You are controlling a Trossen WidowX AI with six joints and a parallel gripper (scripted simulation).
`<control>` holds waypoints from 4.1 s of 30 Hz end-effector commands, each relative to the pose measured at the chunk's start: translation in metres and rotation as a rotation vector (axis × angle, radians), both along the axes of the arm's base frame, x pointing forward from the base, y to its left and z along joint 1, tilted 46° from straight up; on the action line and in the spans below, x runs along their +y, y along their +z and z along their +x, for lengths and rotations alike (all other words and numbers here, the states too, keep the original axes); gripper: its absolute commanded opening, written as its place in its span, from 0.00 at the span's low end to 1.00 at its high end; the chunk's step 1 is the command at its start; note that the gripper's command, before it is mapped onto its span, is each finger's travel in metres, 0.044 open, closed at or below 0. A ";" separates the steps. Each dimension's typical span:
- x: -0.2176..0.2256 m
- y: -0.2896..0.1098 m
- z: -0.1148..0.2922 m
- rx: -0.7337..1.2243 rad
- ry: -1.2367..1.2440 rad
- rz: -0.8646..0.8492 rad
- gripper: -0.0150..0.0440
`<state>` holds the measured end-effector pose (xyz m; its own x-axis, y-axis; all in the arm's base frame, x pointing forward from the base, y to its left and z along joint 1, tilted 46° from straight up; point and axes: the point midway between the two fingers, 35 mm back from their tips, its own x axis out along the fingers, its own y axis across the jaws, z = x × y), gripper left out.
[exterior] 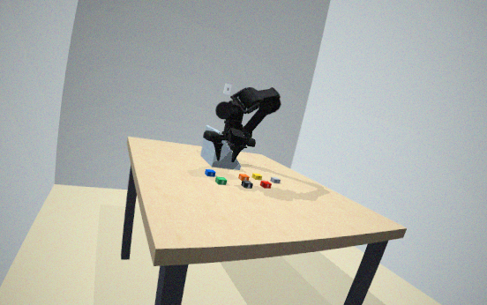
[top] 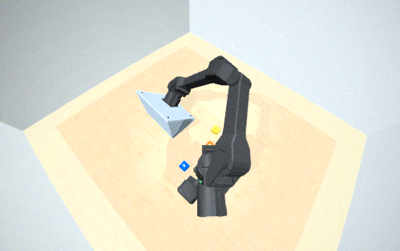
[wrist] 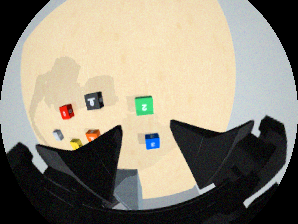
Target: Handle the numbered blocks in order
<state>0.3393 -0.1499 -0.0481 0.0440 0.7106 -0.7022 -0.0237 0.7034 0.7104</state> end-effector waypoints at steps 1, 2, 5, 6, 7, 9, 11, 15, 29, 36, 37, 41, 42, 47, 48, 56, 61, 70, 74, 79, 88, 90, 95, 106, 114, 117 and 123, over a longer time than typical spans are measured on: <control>-0.029 0.027 -0.004 -0.012 -0.006 -0.013 0.53; -0.029 0.027 -0.004 -0.012 -0.006 -0.013 0.49; -0.029 0.027 -0.004 -0.012 -0.006 -0.013 0.46; -0.029 0.027 -0.004 -0.012 -0.006 -0.013 0.46; -0.029 0.027 -0.004 -0.012 -0.006 -0.013 0.46; -0.029 0.027 -0.004 -0.012 -0.006 -0.013 0.46; -0.029 0.027 -0.004 -0.012 -0.006 -0.013 0.46; -0.032 0.026 -0.021 -0.011 -0.007 -0.014 0.46; -0.013 0.002 -0.091 -0.007 -0.007 -0.014 0.59; 0.029 -0.037 -0.089 -0.009 -0.006 -0.011 0.90; 0.029 -0.037 -0.089 -0.009 -0.006 -0.011 0.93; 0.032 -0.040 -0.089 -0.009 -0.007 -0.011 0.93; 0.033 -0.041 -0.089 -0.009 -0.007 -0.011 0.93; 0.038 -0.047 -0.088 -0.009 -0.007 -0.011 0.93; 0.039 -0.048 -0.088 -0.009 -0.007 -0.011 0.93; 0.048 -0.057 -0.087 -0.009 -0.007 -0.010 0.93; 0.054 -0.062 -0.087 -0.009 -0.006 -0.009 0.93; 0.055 -0.063 -0.087 -0.009 -0.006 -0.009 0.62; 0.055 -0.063 -0.087 -0.009 -0.006 -0.009 0.46; 0.055 -0.063 -0.087 -0.009 -0.006 -0.009 0.46; 0.055 -0.063 -0.087 -0.009 -0.006 -0.009 0.46; 0.055 -0.063 -0.087 -0.009 -0.006 -0.009 0.46; 0.055 -0.063 -0.087 -0.009 -0.006 -0.009 0.46; 0.055 -0.063 -0.087 -0.009 -0.006 -0.009 0.86; 0.037 -0.046 -0.088 -0.009 -0.007 -0.011 0.93; 0.029 -0.037 -0.089 -0.009 -0.006 -0.011 0.93; 0.011 -0.022 -0.089 -0.008 -0.007 -0.013 0.80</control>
